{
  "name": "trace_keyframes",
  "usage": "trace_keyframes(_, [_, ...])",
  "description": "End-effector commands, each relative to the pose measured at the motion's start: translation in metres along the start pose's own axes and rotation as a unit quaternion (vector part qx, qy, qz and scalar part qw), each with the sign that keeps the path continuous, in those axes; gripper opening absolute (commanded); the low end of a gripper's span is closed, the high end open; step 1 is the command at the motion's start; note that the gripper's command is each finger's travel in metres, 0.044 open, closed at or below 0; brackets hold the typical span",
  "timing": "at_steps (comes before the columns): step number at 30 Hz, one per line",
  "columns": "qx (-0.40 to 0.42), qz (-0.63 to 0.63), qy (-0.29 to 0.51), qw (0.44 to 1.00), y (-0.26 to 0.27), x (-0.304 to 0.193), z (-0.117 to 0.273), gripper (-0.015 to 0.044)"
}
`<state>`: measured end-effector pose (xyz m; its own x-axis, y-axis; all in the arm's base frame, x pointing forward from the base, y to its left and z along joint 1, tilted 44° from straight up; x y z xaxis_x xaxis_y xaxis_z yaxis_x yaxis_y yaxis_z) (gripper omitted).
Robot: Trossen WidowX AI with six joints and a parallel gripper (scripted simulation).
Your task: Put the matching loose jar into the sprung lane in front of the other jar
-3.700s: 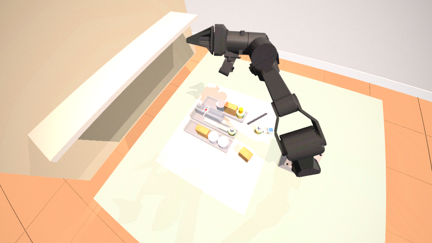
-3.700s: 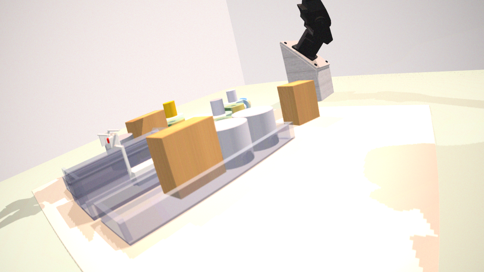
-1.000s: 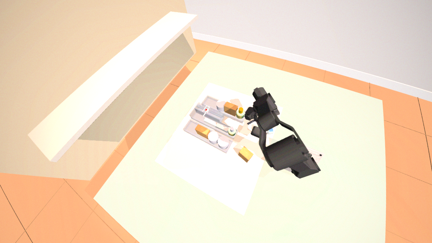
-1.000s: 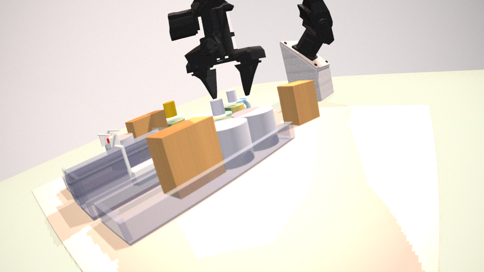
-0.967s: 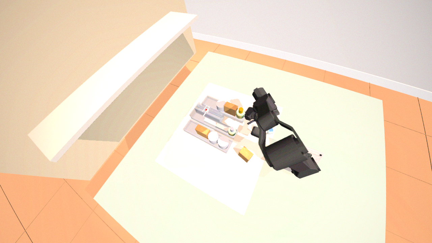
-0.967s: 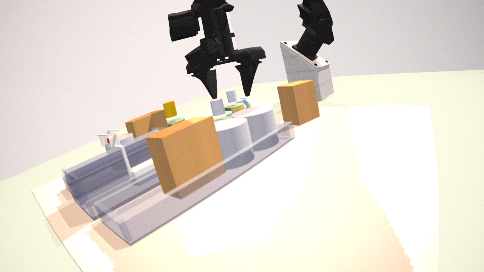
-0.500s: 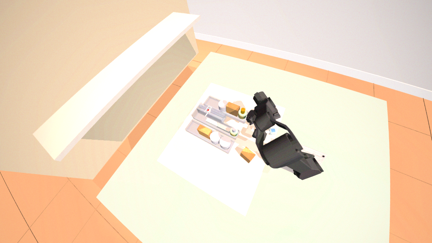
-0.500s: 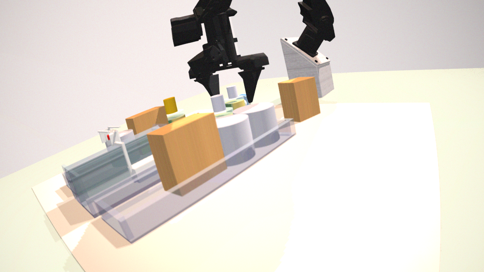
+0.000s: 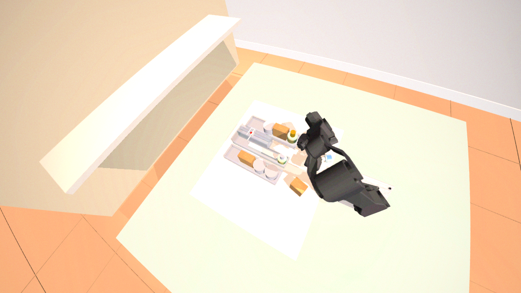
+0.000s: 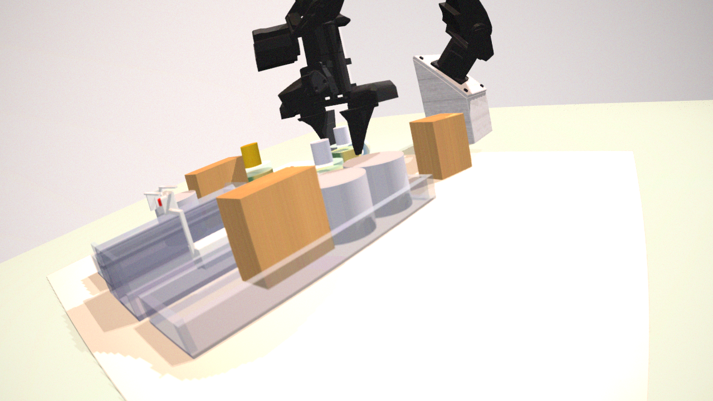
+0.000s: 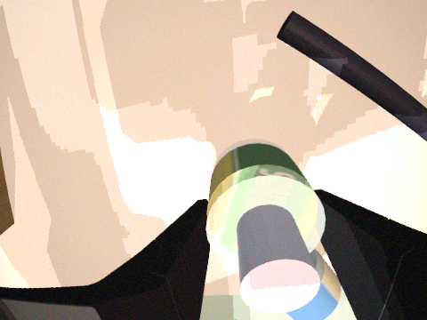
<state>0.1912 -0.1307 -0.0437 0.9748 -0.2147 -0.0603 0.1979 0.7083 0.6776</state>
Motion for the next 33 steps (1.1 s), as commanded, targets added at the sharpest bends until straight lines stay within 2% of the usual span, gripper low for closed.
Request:
trace_keyframes(1, [0.0,-0.002,0.001,1.0,0.0,0.0,-0.001,0.0164])
trace_keyframes(7, [-0.002,-0.002,0.0,1.0,-0.003,0.005,0.02,0.0006])
trace_keyframes(8, [-0.002,-0.002,0.0,1.0,-0.003,0.007,0.027,0.0])
trace_keyframes(20, [-0.002,-0.002,0.001,1.0,-0.005,0.009,0.105,0.0])
trace_keyframes(33, [-0.009,-0.011,-0.002,1.0,0.028,0.04,0.088,0.0])
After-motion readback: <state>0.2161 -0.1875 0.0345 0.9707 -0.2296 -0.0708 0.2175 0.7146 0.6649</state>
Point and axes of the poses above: the point midway between the two fingers, 35 mm back from their tips, its own z axis back along the fingers, its own y axis across the jaws, x = y × z, the point moved 10 cm from there along z, back along the fingers, and after that the axes turned 5 degrees about -z, right-handed, at the moved point
